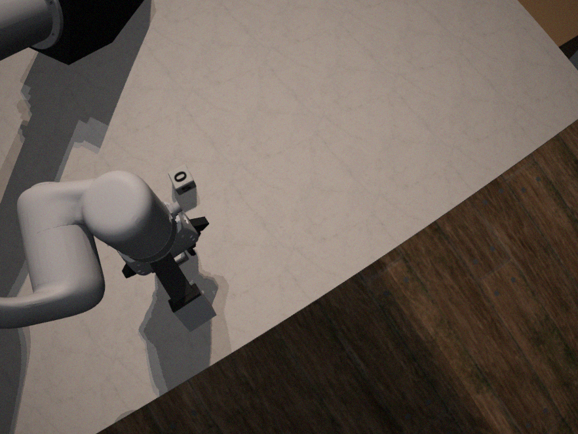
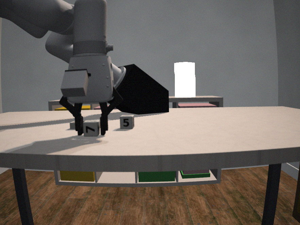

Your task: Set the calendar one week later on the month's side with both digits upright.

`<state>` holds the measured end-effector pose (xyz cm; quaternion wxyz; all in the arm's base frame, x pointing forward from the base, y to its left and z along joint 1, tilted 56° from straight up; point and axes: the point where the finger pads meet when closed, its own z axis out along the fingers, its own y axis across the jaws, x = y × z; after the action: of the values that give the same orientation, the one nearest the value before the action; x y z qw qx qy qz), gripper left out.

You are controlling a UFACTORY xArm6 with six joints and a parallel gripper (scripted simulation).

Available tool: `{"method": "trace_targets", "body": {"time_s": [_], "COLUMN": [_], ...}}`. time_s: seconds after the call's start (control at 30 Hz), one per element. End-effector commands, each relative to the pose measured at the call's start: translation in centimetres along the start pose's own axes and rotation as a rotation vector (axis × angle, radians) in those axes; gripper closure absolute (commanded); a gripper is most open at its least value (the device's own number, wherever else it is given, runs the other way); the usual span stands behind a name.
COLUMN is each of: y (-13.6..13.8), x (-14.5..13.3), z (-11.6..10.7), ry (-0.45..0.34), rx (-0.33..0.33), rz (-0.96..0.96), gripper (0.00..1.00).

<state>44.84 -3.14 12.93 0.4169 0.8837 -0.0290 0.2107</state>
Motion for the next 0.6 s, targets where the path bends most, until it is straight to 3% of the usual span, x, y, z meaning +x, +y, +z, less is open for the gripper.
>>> {"method": "trace_targets", "body": {"time_s": [0.0,0.53,0.57], "y": [-0.02,-0.02,-0.02], "x": [0.09,0.09,0.09], "z": [-0.08,-0.08,-0.08], "ry": [0.002,0.002,0.002], "rx": [0.001,0.001,0.001], "rz": [0.001,0.001,0.001], "gripper": [0.51,0.51,0.71]}}
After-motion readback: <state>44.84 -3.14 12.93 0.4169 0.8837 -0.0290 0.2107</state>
